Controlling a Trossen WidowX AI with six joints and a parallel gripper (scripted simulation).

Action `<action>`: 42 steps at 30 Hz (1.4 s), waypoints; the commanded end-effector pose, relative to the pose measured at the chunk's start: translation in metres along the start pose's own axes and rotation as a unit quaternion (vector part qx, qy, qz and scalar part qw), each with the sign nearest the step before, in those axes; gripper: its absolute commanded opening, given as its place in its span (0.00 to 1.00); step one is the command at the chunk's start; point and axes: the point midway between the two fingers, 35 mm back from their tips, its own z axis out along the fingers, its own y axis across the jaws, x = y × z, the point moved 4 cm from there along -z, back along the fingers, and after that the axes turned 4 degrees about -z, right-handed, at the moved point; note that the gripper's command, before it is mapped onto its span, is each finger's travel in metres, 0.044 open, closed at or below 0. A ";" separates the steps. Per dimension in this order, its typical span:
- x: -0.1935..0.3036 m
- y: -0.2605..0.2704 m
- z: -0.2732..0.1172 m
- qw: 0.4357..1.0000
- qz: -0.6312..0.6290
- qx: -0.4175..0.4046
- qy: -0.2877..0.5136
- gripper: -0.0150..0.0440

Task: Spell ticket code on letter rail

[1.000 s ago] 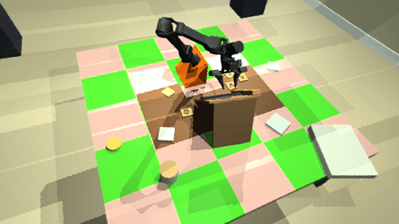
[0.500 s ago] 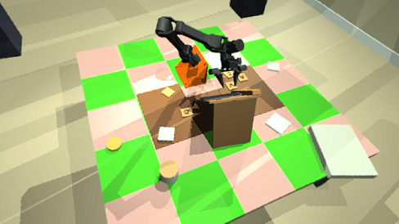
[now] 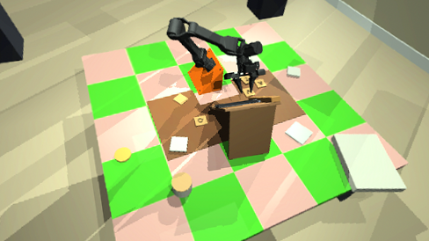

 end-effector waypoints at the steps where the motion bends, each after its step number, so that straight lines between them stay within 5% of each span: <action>1: 0.000 0.000 0.000 1.000 0.000 0.000 0.000 0.44; 6: 0.000 0.000 0.000 1.000 0.000 0.000 0.000 0.25; 17: -0.003 0.001 0.002 1.000 -0.002 -0.004 0.012 0.25; 31: -0.047 -0.039 0.028 0.946 0.004 -0.025 0.322 0.25; 42: -0.048 -0.043 0.028 0.941 0.006 -0.023 0.338 0.25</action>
